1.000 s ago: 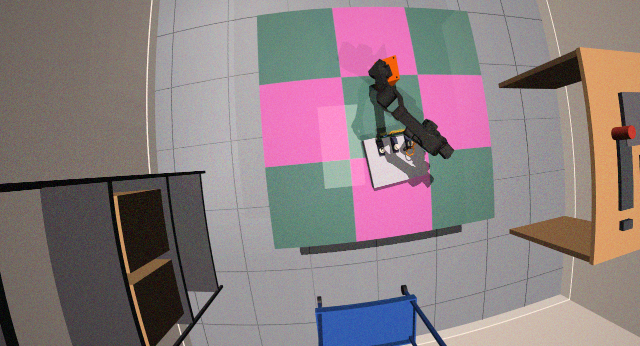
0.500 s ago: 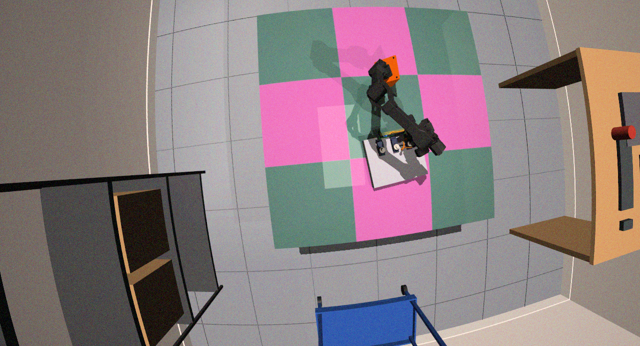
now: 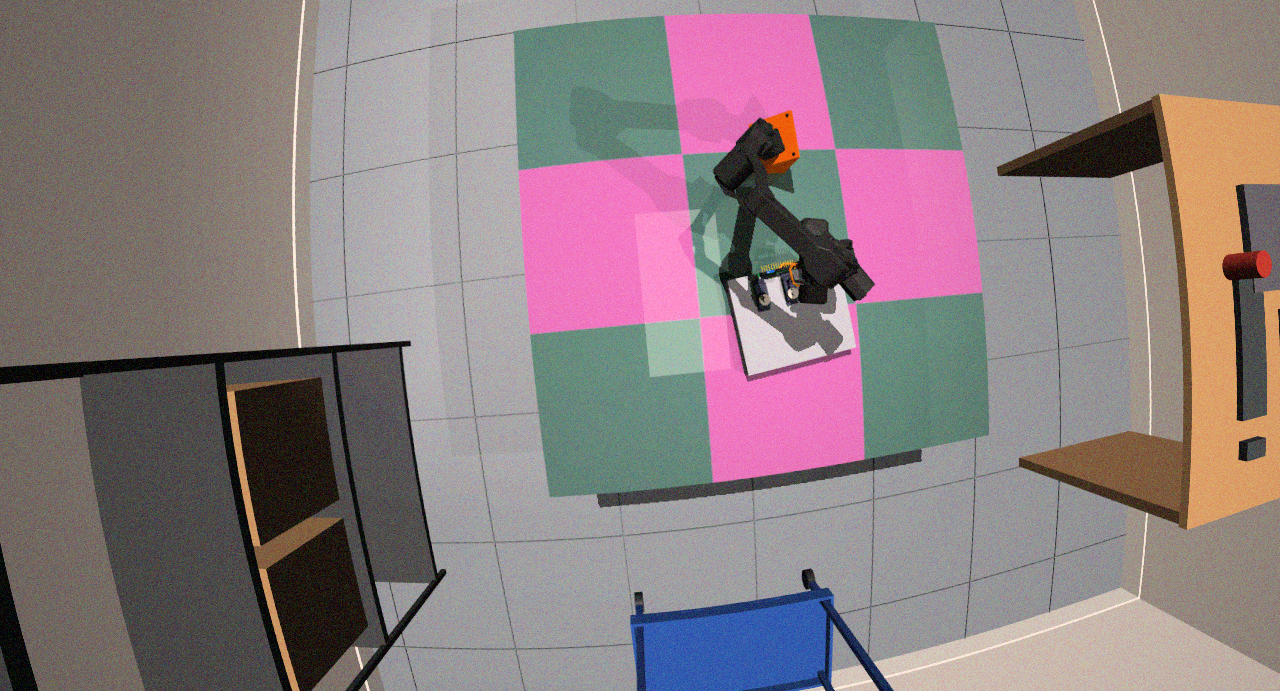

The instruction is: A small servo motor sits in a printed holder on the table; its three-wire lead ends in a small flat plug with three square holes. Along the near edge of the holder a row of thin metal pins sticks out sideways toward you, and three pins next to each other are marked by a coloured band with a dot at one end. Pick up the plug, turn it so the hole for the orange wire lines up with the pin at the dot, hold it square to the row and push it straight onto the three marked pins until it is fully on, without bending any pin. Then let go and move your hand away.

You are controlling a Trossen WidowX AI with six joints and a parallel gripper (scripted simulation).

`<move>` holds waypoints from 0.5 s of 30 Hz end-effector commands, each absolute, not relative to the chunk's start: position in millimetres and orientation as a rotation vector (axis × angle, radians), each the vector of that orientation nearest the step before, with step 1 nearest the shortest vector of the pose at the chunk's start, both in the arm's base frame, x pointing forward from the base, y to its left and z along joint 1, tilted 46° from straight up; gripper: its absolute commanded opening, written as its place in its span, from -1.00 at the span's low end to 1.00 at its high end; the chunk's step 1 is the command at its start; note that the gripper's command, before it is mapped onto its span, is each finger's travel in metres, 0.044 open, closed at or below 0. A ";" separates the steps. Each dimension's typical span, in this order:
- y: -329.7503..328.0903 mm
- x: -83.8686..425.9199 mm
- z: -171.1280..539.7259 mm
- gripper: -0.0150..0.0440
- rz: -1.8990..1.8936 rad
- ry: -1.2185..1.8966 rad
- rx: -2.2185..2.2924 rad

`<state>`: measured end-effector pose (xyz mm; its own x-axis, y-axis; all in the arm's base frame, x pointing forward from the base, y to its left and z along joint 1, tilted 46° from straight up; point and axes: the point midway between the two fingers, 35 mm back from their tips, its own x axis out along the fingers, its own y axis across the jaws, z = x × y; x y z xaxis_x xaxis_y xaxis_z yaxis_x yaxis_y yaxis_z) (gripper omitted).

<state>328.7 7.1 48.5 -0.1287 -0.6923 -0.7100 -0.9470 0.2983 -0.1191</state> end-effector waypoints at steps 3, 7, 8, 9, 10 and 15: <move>-0.2 316.8 58.3 -0.49 0.283 1.875 -1.339; -5.5 307.7 63.6 -0.49 0.149 1.860 -1.245; -6.8 305.4 64.8 -0.49 0.116 1.855 -1.222; -8.2 303.1 66.1 -0.49 0.084 1.850 -1.198; -9.5 300.7 67.3 -0.49 0.051 1.845 -1.174; -15.9 288.8 72.8 -0.49 -0.108 1.811 -1.053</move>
